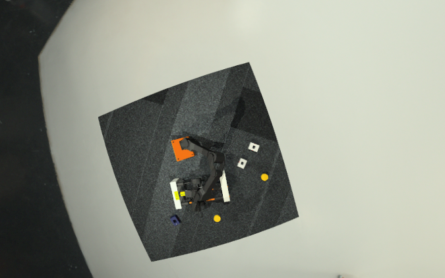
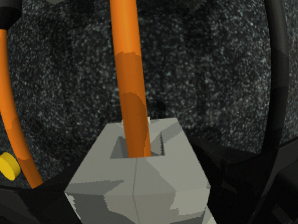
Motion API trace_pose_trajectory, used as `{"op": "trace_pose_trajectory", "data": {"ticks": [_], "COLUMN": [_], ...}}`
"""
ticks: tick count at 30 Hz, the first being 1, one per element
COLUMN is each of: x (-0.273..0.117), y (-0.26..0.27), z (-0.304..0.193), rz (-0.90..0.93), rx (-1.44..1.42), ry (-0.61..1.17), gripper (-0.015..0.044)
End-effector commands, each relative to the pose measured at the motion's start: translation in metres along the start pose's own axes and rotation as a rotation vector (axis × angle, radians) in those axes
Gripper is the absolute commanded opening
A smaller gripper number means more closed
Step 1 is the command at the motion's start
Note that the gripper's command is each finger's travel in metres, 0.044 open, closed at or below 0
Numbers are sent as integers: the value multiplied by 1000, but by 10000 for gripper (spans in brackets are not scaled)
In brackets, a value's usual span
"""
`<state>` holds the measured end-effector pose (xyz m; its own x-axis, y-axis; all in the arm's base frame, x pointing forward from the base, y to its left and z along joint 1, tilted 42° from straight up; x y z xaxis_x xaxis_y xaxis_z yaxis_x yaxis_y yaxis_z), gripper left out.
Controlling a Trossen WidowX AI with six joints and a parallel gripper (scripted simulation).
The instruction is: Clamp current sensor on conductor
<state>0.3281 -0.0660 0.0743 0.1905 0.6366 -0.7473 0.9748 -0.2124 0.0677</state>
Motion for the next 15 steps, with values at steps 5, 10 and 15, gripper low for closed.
{"op": "trace_pose_trajectory", "data": {"ticks": [5, 10, 15], "x": [-1, -1, -1], "y": [0, 0, 0], "z": [0, 0, 0], "rz": [10, 31, 31], "rx": [0, -5, -5], "ry": [0, -3, -3], "gripper": [51, 0, 0]}}
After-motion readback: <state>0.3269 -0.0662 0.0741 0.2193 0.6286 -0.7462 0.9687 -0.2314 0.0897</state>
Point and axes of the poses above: the point midway between the two fingers, 35 mm back from their tips, its own x axis out along the fingers, its own y axis across the jaws, z = x × y, the point moved 6 cm from there along -x, back along the fingers, and after that the axes turned 1 degree about -x, right-handed, at the moved point
